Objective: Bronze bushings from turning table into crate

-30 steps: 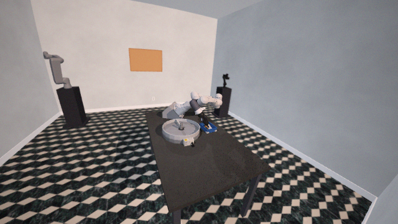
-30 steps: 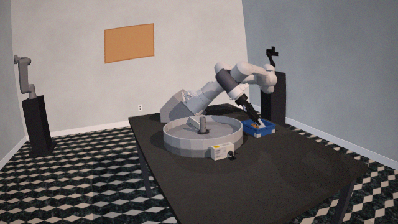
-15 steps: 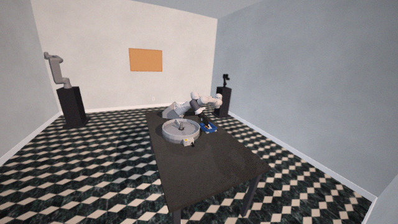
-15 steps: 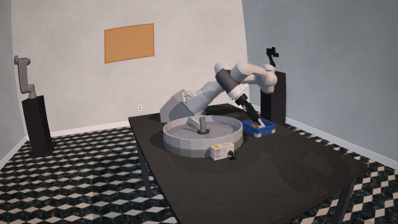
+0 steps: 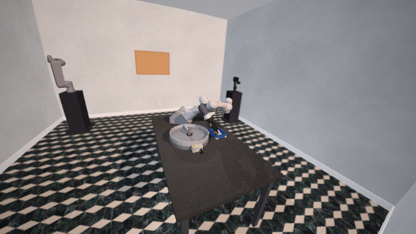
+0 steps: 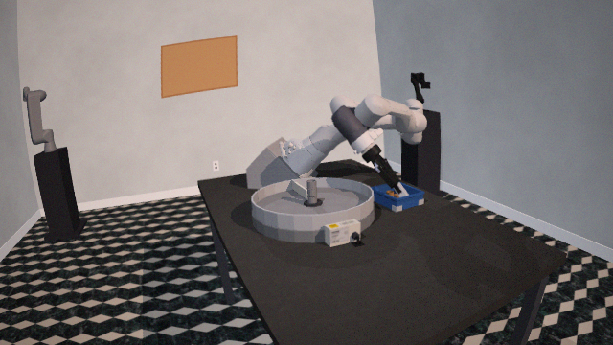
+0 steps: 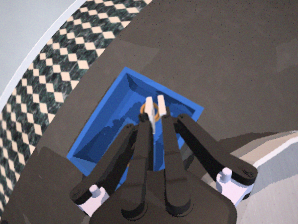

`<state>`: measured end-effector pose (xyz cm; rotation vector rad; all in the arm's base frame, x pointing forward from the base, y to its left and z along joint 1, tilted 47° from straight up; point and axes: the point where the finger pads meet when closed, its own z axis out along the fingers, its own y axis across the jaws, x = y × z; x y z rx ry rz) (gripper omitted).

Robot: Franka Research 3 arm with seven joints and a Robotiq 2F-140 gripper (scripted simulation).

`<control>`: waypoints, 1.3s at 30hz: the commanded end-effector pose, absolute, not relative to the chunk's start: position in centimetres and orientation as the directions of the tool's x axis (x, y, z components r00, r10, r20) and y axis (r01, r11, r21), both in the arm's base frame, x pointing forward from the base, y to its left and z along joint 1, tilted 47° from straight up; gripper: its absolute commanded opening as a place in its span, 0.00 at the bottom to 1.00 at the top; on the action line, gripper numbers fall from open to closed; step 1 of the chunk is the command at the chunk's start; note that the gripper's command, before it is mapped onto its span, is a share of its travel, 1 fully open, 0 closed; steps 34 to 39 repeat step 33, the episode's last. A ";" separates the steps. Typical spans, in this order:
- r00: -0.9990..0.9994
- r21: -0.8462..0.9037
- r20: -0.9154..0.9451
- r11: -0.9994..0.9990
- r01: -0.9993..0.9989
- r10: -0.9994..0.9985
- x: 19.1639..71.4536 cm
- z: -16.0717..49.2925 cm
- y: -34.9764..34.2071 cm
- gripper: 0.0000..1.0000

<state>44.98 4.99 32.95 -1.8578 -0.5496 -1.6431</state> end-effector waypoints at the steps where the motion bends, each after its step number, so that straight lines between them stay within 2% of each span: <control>1: 0.149 -0.155 0.986 -0.740 0.654 -0.075 44.9 33.0 4.9 0.07; 39: 0.149 -0.155 0.986 -0.740 0.654 -0.075 42.7 36.2 2.4 0.07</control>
